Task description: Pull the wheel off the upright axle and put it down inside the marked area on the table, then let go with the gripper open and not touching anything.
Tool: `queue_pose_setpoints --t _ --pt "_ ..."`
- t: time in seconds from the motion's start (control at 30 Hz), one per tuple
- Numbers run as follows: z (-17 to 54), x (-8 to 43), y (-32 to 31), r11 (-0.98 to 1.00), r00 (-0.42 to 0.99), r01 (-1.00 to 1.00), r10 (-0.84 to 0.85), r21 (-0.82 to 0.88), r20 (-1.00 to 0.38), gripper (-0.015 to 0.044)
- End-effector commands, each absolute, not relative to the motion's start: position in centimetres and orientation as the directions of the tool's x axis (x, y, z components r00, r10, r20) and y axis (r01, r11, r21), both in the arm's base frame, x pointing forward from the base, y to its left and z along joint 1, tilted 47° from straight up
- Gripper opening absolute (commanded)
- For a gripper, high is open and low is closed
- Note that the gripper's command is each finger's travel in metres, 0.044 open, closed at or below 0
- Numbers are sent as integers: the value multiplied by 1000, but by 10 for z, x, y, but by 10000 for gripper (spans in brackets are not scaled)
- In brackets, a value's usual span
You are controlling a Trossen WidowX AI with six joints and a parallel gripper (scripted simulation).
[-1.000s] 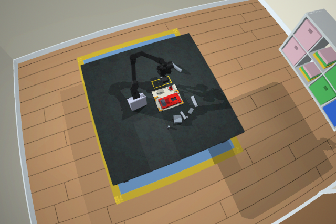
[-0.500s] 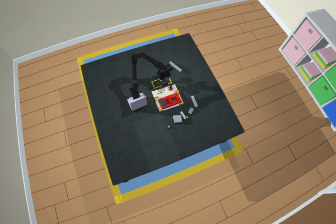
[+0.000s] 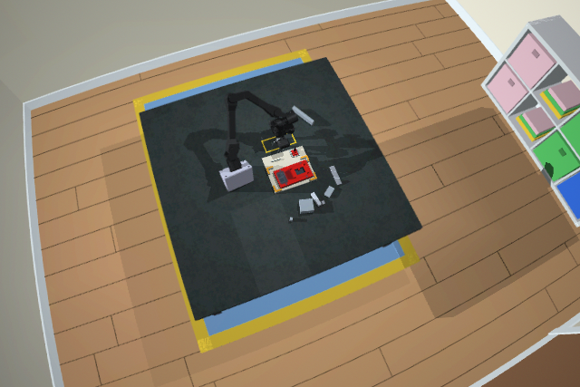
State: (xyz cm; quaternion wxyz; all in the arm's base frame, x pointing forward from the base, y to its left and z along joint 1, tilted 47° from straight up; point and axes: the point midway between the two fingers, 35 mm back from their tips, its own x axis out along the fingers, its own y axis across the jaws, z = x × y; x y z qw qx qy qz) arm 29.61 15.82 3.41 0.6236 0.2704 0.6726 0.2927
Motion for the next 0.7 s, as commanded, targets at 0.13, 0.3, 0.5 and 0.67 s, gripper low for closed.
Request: queue_pose_setpoints --t 0.13,0.3,0.5,0.67 --pt "73 302 118 680 -69 -5 731 733 -678 300" --pt "66 298 116 685 -62 2 727 729 -683 352" --pt "76 240 63 687 -70 0 725 727 -685 440" --pt "78 225 54 682 -73 -1 729 731 -681 440"
